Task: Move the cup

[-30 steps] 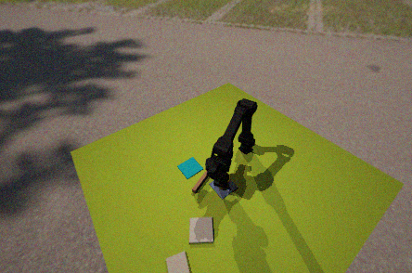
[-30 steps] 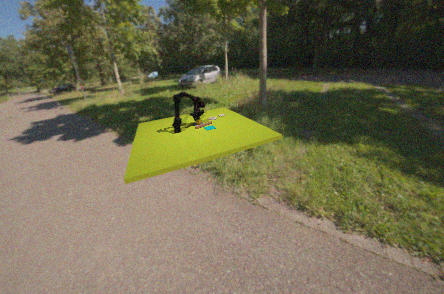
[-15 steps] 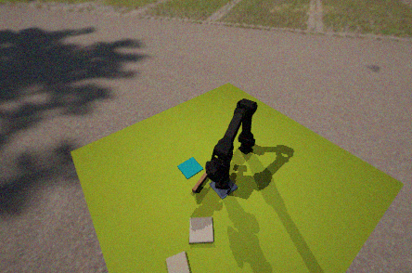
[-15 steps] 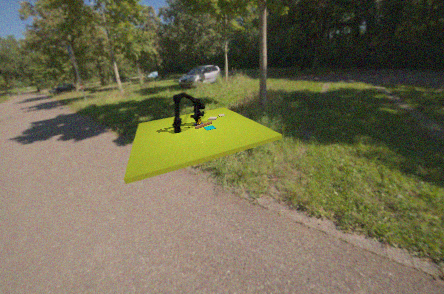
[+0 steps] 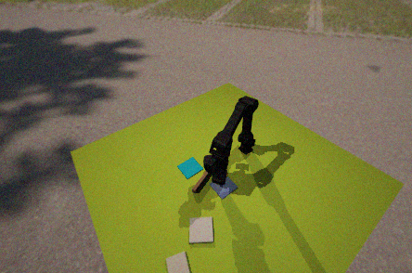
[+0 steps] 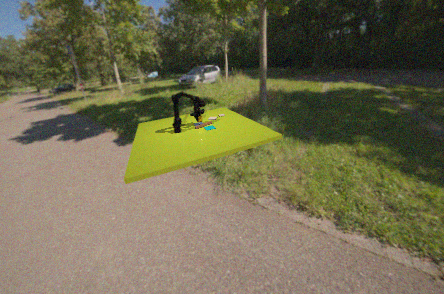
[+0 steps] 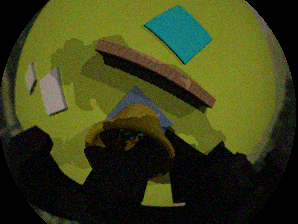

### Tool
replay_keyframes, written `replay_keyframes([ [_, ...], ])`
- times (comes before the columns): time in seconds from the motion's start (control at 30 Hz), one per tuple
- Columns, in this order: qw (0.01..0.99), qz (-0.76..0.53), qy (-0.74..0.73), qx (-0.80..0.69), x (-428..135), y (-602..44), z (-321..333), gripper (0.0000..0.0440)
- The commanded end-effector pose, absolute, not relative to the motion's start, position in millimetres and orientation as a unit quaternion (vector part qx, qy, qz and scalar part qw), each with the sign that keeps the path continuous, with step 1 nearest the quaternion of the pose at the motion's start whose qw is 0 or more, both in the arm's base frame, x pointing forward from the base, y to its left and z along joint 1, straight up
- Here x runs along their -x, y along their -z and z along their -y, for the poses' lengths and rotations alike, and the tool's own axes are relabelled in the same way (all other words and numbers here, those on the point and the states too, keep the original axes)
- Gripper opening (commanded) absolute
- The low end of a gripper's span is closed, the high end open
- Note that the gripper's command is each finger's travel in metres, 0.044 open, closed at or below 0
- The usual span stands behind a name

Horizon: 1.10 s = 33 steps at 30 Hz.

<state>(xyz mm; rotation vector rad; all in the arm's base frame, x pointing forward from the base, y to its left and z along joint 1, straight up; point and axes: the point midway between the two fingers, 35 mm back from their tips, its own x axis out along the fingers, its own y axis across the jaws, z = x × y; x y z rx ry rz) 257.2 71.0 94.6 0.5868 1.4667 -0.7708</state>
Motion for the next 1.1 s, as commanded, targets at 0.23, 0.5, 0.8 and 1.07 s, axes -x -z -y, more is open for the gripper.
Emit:
replay_keyframes([
  [0.23, 0.643, -0.61, 0.346, -0.309, -270, -130, -60, 0.0002],
  [0.5, 0.649, -0.581, 0.354, -0.341, -284, -144, -44, 0.0],
  [0.8, 0.656, -0.547, 0.365, -0.37, -301, -150, -18, 0.0],
  [1.07, 0.659, -0.519, 0.378, -0.391, -315, -147, 9, 0.0],
])
